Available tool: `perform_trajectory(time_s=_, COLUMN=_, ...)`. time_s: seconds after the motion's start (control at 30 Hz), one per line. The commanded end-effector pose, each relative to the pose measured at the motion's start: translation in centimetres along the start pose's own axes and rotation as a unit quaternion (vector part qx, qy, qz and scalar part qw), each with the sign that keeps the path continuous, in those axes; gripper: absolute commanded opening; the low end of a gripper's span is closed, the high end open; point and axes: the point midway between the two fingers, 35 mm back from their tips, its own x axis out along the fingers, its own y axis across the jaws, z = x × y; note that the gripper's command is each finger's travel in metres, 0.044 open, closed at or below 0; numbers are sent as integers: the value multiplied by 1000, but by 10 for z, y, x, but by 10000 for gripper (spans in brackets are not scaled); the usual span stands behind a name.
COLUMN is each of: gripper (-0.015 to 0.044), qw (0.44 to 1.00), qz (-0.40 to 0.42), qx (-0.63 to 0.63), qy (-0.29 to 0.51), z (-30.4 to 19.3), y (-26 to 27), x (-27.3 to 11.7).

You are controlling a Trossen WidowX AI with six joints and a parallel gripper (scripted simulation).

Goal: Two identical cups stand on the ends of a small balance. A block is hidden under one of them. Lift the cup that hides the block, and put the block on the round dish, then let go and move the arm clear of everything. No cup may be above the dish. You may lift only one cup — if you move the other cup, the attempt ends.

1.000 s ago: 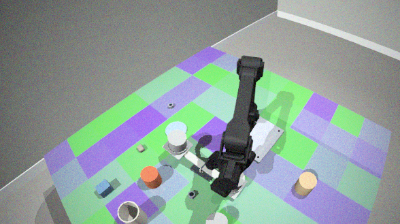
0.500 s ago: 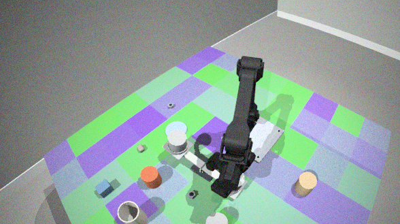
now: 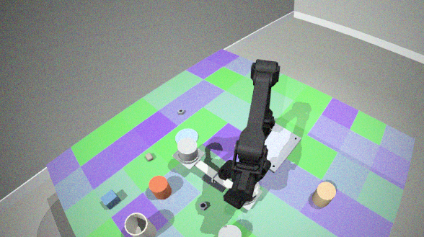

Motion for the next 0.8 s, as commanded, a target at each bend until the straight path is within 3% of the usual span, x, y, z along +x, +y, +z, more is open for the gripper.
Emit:
perform_trajectory(time_s=0.0, gripper=0, qw=1000, qz=6, qx=1, qy=-1, z=-1, y=3, x=-7)
perform_trajectory(time_s=0.77, gripper=0, qw=1000, qz=6, qx=1, qy=0, z=-2, y=7, x=-37)
